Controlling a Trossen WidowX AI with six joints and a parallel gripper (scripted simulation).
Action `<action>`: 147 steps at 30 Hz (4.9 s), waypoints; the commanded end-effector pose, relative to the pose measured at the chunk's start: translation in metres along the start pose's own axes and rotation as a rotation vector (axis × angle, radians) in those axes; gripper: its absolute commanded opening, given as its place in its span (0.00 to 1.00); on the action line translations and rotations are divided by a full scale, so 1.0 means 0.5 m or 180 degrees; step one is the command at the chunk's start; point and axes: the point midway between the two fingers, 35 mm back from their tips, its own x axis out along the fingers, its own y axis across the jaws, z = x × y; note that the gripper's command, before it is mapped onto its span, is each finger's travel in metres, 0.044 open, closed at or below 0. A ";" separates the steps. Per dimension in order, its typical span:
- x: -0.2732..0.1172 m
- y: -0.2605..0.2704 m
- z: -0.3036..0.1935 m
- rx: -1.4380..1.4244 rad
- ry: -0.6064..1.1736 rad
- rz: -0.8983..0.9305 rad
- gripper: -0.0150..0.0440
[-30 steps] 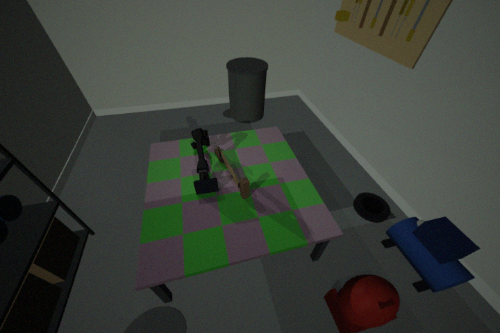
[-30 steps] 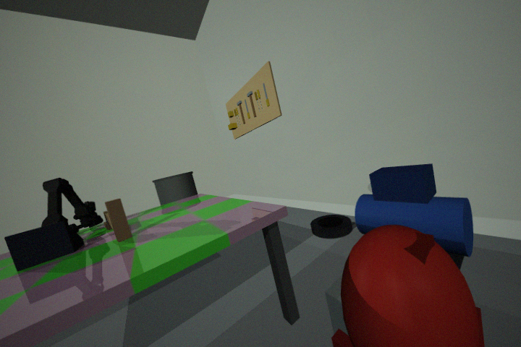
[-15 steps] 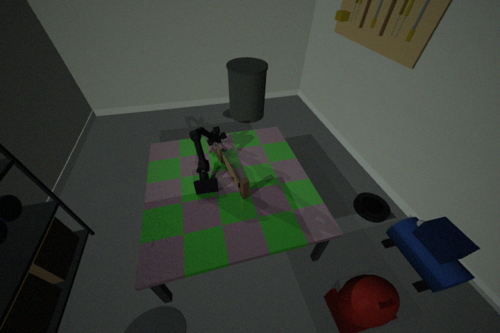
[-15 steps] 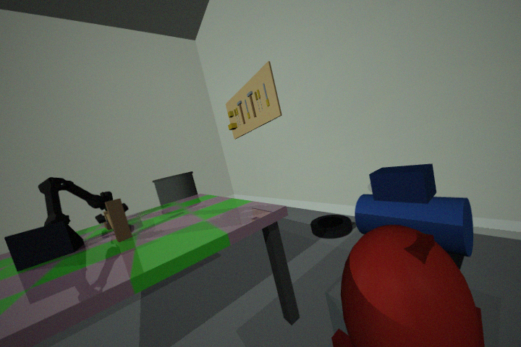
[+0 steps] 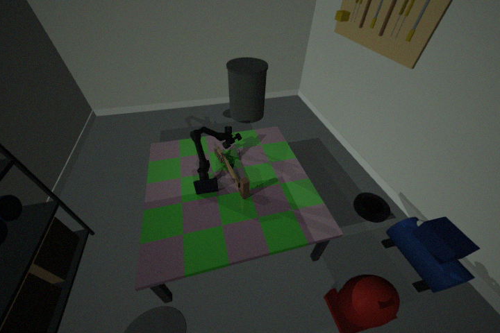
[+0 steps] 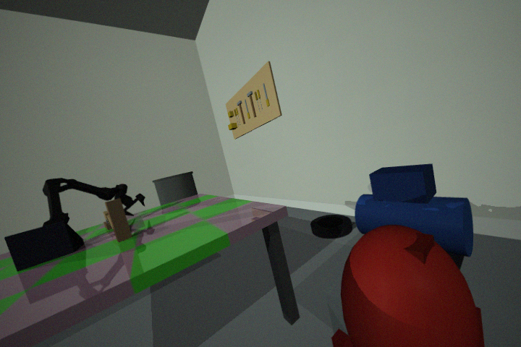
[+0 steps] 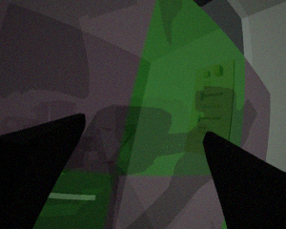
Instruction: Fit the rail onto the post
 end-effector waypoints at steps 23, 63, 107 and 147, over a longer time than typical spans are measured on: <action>-0.489 0.038 -0.609 -0.0267 0.2138 0.1442 1.00; -0.538 0.176 -0.647 -0.0039 0.1578 0.1718 1.00; -0.500 0.205 -0.666 -0.0039 0.1564 0.1716 0.25; -0.524 0.187 -0.653 -0.0039 0.1566 0.1717 0.25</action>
